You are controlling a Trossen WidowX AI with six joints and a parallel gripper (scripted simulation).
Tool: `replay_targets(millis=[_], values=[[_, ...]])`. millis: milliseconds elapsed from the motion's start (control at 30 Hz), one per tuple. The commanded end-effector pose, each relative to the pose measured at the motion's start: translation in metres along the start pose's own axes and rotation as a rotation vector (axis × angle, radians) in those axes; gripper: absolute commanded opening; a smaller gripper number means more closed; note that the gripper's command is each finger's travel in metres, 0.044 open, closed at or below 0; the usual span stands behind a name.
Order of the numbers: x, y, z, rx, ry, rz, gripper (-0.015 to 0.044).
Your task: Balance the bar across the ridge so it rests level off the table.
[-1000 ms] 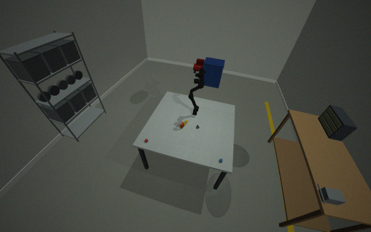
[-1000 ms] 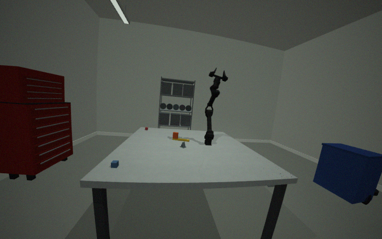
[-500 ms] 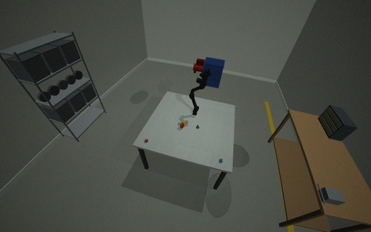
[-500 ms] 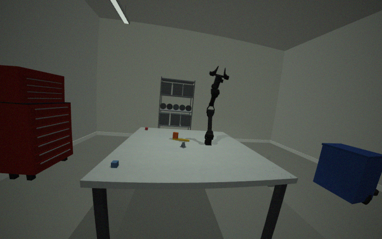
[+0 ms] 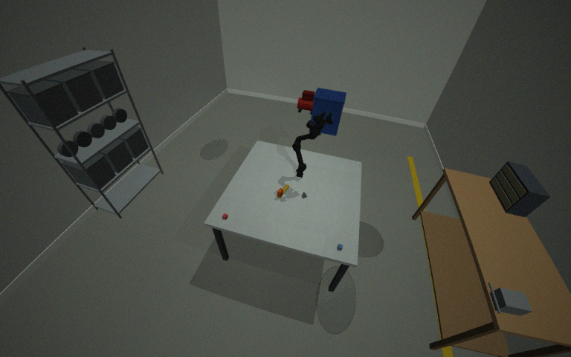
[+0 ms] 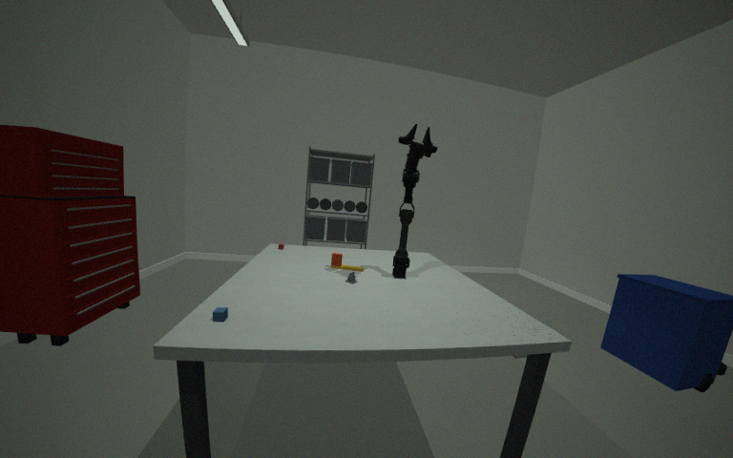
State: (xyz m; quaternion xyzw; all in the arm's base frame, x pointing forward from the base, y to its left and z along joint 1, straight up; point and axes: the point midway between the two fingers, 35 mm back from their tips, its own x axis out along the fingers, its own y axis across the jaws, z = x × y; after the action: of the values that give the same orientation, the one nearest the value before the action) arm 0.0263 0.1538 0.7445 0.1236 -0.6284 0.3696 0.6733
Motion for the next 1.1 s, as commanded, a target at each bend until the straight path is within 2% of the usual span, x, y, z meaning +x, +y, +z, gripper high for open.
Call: replay_targets(millis=[0,200,600,1067], values=[[-0.002,0.007,-0.028,-0.087,0.079,0.027,0.0315],[-0.004,0.001,-0.043,-0.08,0.124,0.016,0.0315],[-0.023,-0.005,-0.118,-0.36,0.365,0.089,0.0315],[-0.081,-0.038,-0.217,-0.741,0.737,0.243,0.0315]])
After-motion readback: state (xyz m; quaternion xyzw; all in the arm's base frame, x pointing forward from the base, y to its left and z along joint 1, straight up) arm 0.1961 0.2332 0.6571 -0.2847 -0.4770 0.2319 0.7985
